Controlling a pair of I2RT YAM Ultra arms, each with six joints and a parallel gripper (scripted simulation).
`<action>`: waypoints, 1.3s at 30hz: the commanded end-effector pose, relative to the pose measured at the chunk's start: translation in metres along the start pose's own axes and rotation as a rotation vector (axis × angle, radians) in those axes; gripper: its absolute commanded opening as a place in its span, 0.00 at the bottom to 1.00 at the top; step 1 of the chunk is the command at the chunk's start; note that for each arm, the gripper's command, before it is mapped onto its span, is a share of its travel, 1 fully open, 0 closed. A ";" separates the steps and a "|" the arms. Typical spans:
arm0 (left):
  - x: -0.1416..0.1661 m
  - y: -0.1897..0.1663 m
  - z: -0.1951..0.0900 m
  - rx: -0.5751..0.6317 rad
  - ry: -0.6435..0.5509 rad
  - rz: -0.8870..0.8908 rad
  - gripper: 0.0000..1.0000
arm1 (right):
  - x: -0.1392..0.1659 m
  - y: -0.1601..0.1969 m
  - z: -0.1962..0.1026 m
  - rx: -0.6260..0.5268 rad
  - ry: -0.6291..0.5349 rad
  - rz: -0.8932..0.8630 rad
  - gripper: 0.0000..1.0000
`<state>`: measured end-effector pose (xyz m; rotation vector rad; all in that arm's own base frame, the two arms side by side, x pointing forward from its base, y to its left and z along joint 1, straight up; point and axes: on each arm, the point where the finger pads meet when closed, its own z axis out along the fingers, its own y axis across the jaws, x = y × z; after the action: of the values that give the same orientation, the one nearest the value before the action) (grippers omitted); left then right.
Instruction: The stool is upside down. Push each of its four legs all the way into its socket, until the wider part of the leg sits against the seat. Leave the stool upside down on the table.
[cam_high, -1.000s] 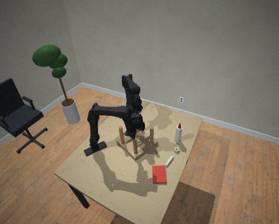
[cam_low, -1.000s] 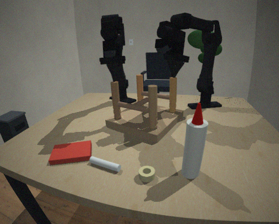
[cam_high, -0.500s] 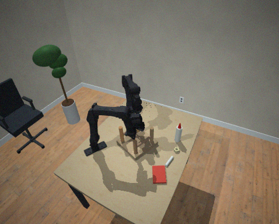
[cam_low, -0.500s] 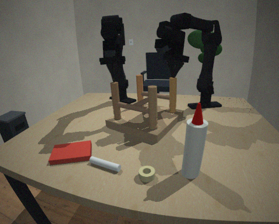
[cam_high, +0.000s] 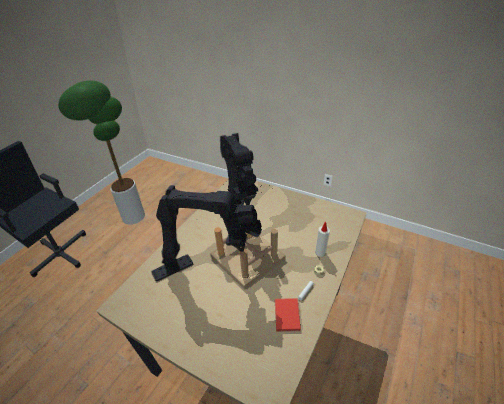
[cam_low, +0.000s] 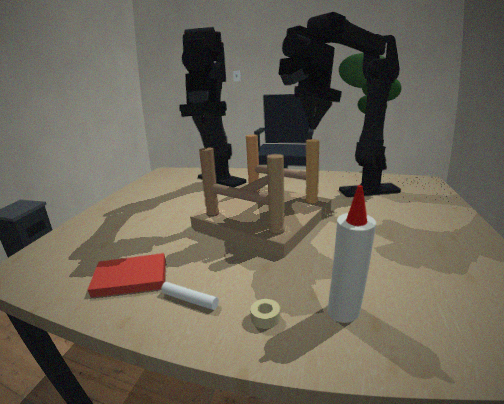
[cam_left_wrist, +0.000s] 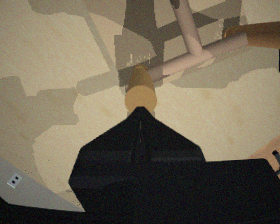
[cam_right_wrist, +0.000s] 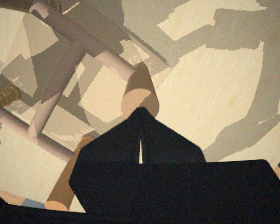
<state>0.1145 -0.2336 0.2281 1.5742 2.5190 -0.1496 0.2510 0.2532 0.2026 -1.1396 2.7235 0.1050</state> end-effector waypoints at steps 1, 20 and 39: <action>-0.008 0.001 -0.017 0.000 -0.043 -0.001 0.00 | -0.004 -0.001 0.000 0.004 -0.013 0.004 0.00; -0.006 0.001 -0.043 0.000 -0.111 -0.002 0.00 | -0.008 0.000 -0.019 0.002 -0.045 0.003 0.00; -0.017 0.014 -0.027 -0.010 -0.151 -0.051 0.00 | -0.017 -0.015 -0.062 0.009 -0.168 0.041 0.00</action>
<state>0.1226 -0.2329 0.2529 1.5041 2.4844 -0.1969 0.2525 0.2442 0.2542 -1.0830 2.6716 0.1369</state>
